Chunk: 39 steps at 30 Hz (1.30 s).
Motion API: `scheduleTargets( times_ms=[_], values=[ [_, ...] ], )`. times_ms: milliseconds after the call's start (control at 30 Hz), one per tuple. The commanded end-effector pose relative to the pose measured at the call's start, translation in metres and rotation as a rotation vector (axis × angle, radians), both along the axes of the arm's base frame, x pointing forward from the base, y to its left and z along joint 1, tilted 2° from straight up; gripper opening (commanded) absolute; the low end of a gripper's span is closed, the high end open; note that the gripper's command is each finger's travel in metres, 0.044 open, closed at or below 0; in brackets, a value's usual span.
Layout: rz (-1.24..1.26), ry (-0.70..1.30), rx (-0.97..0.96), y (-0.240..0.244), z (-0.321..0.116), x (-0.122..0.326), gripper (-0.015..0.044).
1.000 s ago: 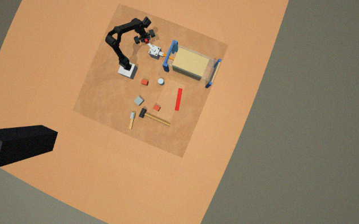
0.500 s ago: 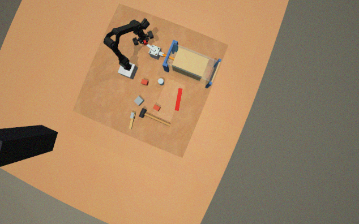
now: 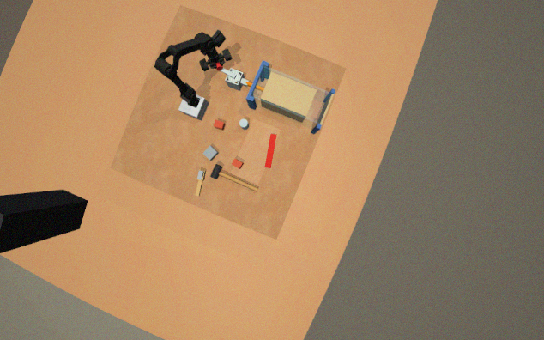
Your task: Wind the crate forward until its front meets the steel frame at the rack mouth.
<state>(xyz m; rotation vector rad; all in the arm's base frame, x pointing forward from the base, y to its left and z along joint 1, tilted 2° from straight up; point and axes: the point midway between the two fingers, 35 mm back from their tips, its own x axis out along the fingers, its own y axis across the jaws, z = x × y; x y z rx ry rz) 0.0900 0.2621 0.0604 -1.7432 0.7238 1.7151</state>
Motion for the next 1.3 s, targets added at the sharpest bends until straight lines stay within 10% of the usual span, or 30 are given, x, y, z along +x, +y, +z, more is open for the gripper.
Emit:
scheduleTargets(
  times_ms=[0, 1267],
  values=[
    [-0.005, 0.008, -0.033, -0.016, -0.002, -0.002, 0.0000],
    [-0.005, 0.006, -0.038, -0.069, -0.002, 0.016, 0.0000]
  ],
)
